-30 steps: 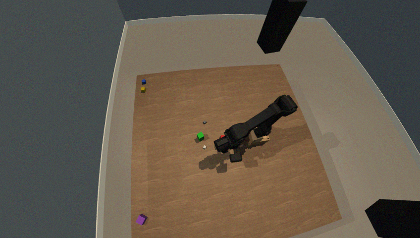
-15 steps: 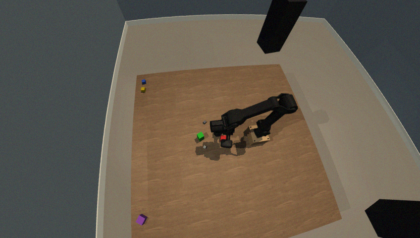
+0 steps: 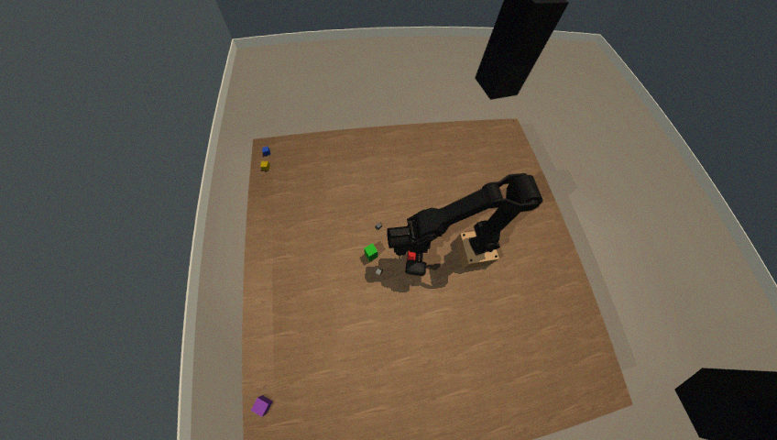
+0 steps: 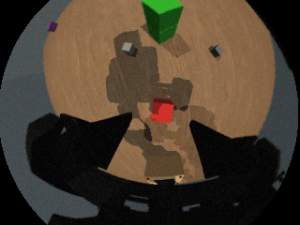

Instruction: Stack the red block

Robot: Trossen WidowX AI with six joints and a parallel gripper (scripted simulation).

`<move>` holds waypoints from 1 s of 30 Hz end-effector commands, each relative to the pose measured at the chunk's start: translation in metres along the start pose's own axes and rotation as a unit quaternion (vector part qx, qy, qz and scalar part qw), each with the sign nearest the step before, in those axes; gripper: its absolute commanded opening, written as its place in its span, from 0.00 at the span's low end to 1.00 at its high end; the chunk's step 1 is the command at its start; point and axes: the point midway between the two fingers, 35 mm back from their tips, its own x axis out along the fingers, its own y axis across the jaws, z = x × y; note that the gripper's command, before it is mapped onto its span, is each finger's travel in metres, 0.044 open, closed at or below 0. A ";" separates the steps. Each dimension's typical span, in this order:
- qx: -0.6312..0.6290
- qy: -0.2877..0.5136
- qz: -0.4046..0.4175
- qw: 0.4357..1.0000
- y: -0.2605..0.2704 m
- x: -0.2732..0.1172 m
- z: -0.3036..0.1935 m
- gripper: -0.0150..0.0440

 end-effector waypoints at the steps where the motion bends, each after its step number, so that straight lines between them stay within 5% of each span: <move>1: -0.002 0.000 -0.002 1.000 -0.001 0.005 0.000 1.00; 30: -0.002 0.000 -0.002 1.000 -0.001 0.048 0.000 1.00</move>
